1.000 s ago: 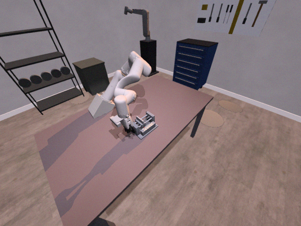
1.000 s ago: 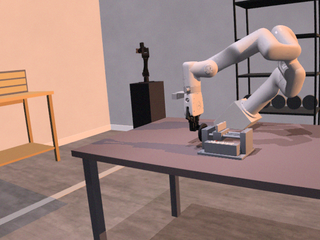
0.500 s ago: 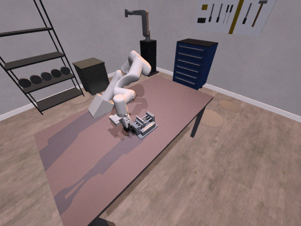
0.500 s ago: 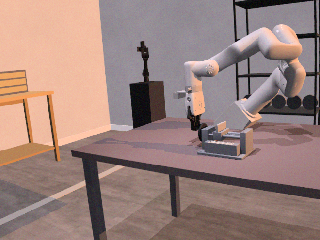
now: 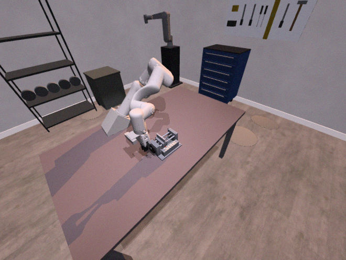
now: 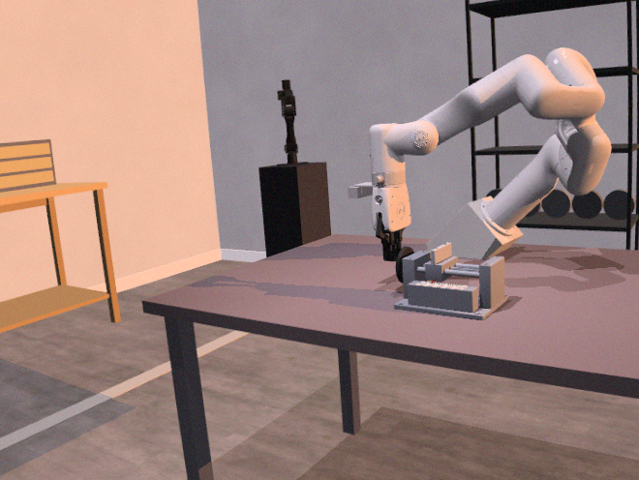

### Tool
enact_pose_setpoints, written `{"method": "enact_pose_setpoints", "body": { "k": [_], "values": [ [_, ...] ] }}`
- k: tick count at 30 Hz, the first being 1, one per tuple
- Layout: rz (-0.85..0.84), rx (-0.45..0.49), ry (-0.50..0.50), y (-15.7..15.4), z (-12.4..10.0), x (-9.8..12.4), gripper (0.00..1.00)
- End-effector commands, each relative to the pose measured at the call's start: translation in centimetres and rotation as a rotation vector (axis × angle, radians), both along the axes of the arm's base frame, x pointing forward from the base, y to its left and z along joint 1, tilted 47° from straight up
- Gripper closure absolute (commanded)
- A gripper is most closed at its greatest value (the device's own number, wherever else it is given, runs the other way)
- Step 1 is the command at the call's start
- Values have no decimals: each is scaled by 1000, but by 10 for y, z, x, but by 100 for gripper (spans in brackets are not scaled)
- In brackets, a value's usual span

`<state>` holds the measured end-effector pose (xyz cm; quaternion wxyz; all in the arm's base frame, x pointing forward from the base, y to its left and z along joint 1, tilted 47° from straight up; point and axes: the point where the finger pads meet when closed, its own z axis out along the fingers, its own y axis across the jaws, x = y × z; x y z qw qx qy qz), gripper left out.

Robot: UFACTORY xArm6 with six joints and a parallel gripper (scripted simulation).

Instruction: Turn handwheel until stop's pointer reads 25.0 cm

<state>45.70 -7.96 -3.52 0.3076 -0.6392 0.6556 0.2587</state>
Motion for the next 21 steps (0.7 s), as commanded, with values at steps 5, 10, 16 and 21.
{"method": "enact_pose_setpoints", "body": {
  "k": [5,10,16,21],
  "values": [
    [-2,-2,-4,0,0,-2,94],
    [-2,-2,-4,1,-1,-4,94],
    [-2,-2,-4,2,-3,-6,94],
    [-2,-2,-4,3,-3,-7,94]
  ]
}}
